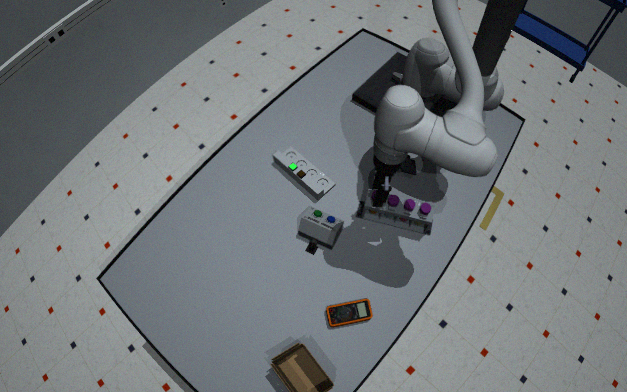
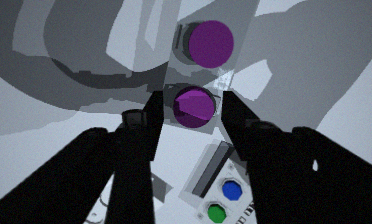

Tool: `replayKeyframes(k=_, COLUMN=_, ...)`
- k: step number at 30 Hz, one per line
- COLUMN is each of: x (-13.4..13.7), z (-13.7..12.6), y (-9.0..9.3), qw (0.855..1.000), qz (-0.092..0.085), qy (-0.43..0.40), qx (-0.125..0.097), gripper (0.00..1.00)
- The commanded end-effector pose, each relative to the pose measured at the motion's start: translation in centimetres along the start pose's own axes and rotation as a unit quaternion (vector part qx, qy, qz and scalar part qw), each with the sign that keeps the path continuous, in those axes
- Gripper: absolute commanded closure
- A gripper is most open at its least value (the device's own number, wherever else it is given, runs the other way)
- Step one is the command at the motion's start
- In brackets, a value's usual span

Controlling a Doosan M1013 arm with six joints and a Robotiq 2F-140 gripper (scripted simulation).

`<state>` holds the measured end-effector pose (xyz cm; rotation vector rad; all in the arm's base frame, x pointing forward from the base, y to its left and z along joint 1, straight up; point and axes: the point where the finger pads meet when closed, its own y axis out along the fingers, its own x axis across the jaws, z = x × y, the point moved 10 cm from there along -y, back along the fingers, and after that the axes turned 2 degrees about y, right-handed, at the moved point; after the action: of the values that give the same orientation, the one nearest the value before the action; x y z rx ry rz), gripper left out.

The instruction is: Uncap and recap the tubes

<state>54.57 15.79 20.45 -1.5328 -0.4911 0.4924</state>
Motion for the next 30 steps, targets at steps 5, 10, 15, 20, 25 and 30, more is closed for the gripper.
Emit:
replayKeyframes(k=5, x=-0.02, z=-0.16, y=-0.07, qw=0.99, qz=-0.004, qy=-0.14, qx=0.007, gripper=0.59)
replayKeyframes(k=10, x=-0.02, z=-0.16, y=-0.07, qw=0.99, qz=-0.004, qy=-0.14, qx=0.007, gripper=0.7)
replayKeyframes(k=15, x=-0.02, z=-0.16, y=-0.07, qw=0.99, qz=-0.004, qy=-0.14, qx=0.007, gripper=0.7)
replayKeyframes(k=20, x=-0.02, z=-0.16, y=-0.07, qw=0.99, qz=-0.004, qy=-0.14, qx=0.007, gripper=0.7)
replayKeyframes(k=25, x=-0.02, z=-0.16, y=-0.07, qw=0.993, qz=-0.004, qy=-0.115, qx=0.007, gripper=0.7)
replayKeyframes(k=30, x=-0.03, z=-0.17, y=-0.07, qw=1.0, qz=-0.003, qy=0.01, qx=0.007, gripper=0.7)
